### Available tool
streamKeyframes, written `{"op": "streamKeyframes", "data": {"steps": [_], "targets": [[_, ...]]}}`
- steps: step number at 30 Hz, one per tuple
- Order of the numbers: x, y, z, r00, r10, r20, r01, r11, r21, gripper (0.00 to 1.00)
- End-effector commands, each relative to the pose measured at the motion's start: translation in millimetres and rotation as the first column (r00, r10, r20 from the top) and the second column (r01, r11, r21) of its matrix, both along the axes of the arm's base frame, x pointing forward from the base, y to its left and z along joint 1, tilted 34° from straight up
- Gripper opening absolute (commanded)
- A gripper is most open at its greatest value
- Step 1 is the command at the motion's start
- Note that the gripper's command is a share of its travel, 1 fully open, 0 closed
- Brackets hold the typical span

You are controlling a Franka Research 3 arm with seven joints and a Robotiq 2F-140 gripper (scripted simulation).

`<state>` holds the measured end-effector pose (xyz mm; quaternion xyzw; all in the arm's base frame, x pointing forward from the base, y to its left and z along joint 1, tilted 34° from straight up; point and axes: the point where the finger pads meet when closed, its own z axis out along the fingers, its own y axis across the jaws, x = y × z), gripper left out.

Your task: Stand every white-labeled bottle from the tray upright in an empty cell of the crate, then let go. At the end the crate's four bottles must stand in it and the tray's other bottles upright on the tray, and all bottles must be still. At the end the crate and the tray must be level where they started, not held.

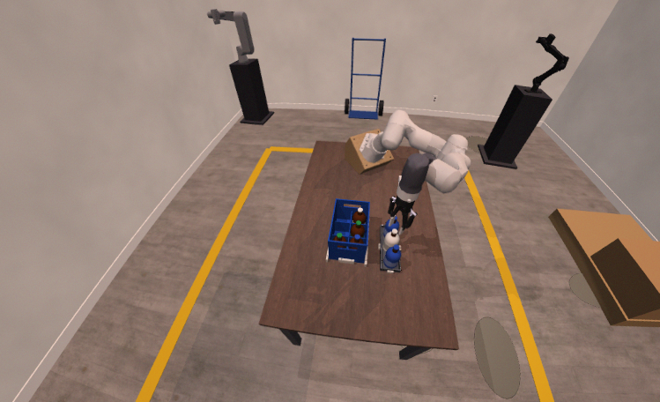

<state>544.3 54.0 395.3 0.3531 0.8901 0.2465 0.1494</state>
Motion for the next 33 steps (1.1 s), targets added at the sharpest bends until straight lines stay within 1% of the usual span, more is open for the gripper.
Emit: {"op": "streamKeyframes", "data": {"steps": [1, 21, 33], "targets": [[1.9, 0.1, -0.1, 1.0, -0.004, 0.001, 0.004, 1.0, 0.0, 0.38], [7.9, 4.6, -11.4, 1.0, -0.004, 0.001, 0.004, 1.0, 0.0, 0.38], [14.6, 9.6, -24.0, 1.0, -0.004, 0.001, 0.004, 1.0, 0.0, 0.38]]}}
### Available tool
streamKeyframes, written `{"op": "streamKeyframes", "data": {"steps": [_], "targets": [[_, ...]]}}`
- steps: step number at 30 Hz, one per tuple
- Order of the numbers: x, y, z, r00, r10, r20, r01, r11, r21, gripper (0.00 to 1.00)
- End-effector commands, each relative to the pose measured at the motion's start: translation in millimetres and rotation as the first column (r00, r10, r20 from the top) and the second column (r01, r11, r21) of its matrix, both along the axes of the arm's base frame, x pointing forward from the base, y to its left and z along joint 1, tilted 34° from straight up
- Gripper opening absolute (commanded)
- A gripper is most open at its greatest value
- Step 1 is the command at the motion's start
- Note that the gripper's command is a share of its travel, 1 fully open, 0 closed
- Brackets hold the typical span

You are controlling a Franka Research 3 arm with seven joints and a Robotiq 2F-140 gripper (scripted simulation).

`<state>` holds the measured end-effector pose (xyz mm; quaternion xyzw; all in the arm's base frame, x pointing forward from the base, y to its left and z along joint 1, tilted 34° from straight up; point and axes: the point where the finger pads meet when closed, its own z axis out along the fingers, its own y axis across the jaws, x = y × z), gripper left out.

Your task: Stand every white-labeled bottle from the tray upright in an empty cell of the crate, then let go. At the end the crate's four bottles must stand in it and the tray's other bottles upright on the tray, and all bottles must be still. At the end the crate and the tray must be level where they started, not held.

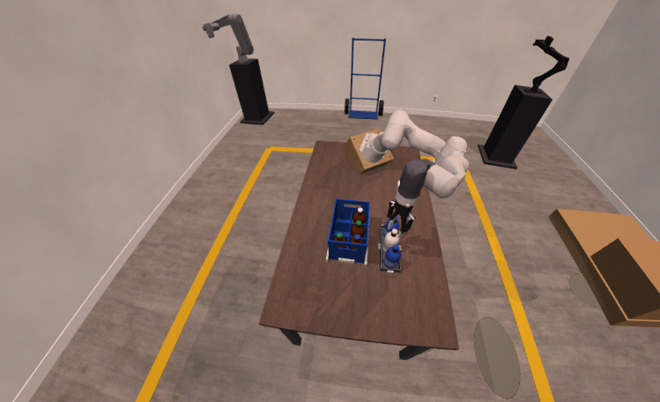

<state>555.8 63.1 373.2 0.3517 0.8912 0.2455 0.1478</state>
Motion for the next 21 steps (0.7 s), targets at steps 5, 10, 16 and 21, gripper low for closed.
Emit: {"op": "streamKeyframes", "data": {"steps": [5, 10, 16, 21], "targets": [[4.4, 1.6, -4.7, 1.0, -0.008, 0.005, 0.008, 1.0, 0.002, 0.38], [6.3, 3.0, -8.3, 1.0, -0.008, 0.005, 0.008, 1.0, 0.002, 0.38], [7.7, 4.0, -10.8, 1.0, -0.008, 0.005, 0.008, 1.0, 0.002, 0.38], [8.1, 4.3, -11.6, 1.0, -0.008, 0.005, 0.008, 1.0, 0.002, 0.38]]}}
